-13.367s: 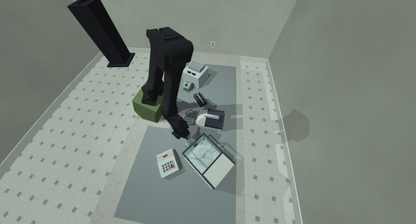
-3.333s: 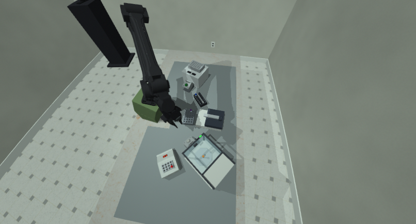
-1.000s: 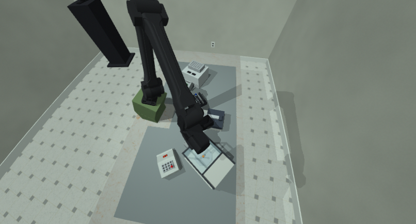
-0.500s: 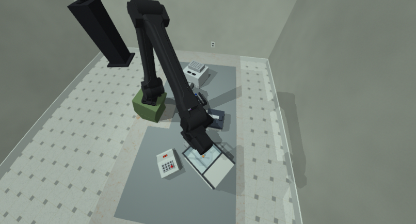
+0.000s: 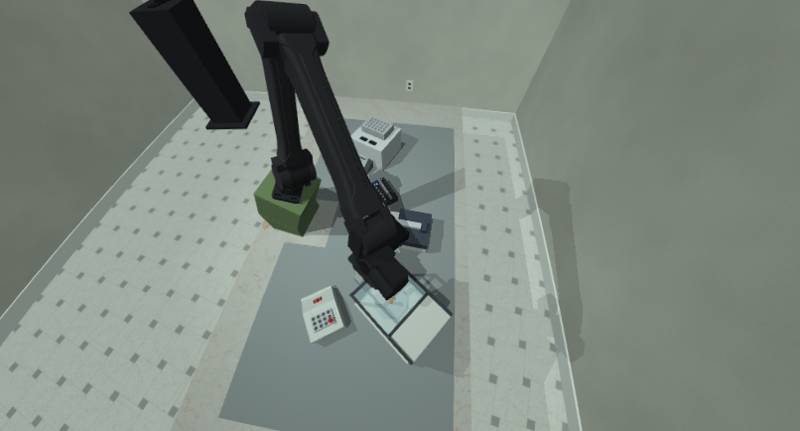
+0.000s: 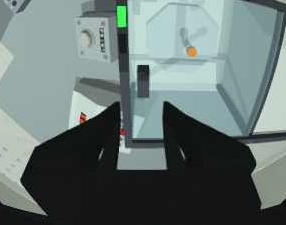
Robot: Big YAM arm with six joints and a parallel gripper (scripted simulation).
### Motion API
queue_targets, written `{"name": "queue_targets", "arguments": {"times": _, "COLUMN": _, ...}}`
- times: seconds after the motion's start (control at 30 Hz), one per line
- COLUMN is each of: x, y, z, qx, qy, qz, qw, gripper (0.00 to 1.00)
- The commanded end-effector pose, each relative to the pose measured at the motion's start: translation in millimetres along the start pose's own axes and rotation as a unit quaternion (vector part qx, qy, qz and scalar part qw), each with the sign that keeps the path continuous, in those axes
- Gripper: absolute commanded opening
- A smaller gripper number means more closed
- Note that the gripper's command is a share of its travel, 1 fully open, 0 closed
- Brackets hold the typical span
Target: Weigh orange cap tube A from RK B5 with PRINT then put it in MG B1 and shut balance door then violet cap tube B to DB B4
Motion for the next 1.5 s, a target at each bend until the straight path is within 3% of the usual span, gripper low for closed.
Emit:
{"name": "queue_targets", "arguments": {"times": 0.0, "x": 9.2, "y": -3.3, "z": -2.0, "qx": -0.001, "qy": 0.000, "qz": 0.000, "qw": 1.000, "gripper": 0.30}}
{"name": "queue_targets", "arguments": {"times": 0.47, "x": 23.8, "y": -4.7, "z": -5.3, "qx": -0.006, "qy": 0.008, "qz": 0.000, "qw": 1.000, "gripper": 0.30}}
{"name": "queue_targets", "arguments": {"times": 0.5, "x": 31.0, "y": -3.4, "z": -1.6, "qx": -0.002, "qy": 0.000, "qz": 0.000, "qw": 1.000, "gripper": 0.30}}
{"name": "queue_targets", "arguments": {"times": 0.77, "x": 44.4, "y": -3.5, "z": -1.4, "qx": -0.001, "qy": 0.000, "qz": 0.000, "qw": 1.000, "gripper": 0.30}}
{"name": "queue_targets", "arguments": {"times": 0.87, "x": 32.5, "y": -2.4, "z": -10.9, "qx": -0.004, "qy": 0.015, "qz": 0.000, "qw": 1.000, "gripper": 0.30}}
{"name": "queue_targets", "arguments": {"times": 1.13, "x": 32.5, "y": -2.4, "z": -10.9, "qx": -0.004, "qy": 0.015, "qz": 0.000, "qw": 1.000, "gripper": 0.30}}
{"name": "queue_targets", "arguments": {"times": 1.17, "x": 32.5, "y": -2.4, "z": -10.9, "qx": -0.004, "qy": 0.015, "qz": 0.000, "qw": 1.000, "gripper": 0.06}}
{"name": "queue_targets", "arguments": {"times": 1.47, "x": 32.6, "y": -2.4, "z": -10.9, "qx": -0.004, "qy": 0.015, "qz": 0.000, "qw": 1.000, "gripper": 0.06}}
Point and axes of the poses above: the point where the finger pads meet when closed, its own x axis out along the fingers, its own z axis across the jaws, y = z × x, the point moved 7 cm from there along -x, back along the fingers, and after that the axes turned 6 degrees about x, right-handed, at the moved point
